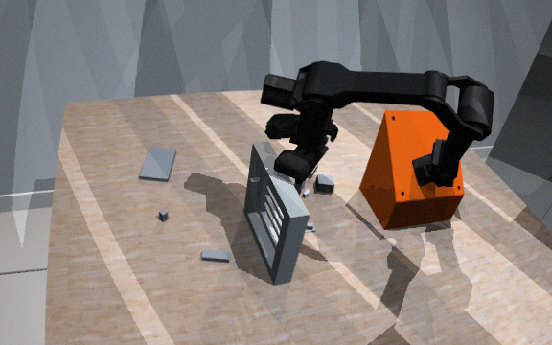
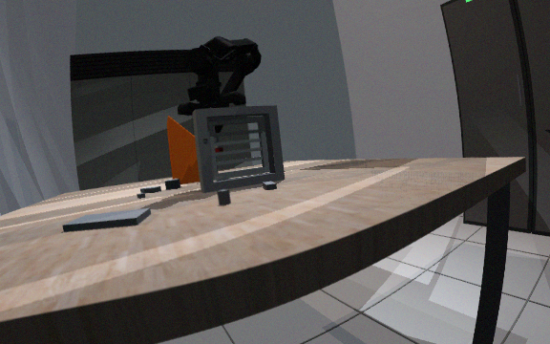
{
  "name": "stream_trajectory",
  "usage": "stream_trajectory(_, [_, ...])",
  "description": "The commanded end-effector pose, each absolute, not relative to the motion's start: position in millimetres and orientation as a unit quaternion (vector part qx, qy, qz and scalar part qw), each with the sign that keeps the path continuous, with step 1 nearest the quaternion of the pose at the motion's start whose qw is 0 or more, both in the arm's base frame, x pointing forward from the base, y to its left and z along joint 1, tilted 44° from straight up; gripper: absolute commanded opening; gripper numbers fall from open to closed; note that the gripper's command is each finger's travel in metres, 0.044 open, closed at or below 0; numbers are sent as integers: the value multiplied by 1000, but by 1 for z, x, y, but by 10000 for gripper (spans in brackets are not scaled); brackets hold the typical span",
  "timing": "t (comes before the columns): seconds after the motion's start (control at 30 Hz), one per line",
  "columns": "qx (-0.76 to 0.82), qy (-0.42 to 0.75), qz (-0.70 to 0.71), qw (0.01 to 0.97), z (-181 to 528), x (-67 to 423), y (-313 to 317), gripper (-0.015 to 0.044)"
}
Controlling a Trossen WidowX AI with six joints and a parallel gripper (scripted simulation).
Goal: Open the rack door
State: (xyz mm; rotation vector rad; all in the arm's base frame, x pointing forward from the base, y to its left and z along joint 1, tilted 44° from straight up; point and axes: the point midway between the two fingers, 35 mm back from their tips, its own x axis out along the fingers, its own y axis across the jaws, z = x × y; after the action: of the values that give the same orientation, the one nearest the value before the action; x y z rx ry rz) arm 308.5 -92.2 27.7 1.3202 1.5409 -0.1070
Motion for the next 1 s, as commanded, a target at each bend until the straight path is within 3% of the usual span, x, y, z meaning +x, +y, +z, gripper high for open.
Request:
stream_trajectory(0.0, [592, 638, -97, 482, 28, 309, -93, 14])
stream_trajectory(0.63, [746, 528, -372, 166, 28, 309, -93, 14])
stream_trajectory(0.9, [748, 521, -380, 154, 28, 309, -93, 14])
stream_trajectory(0.97, [748, 521, -380, 154, 28, 309, -93, 66])
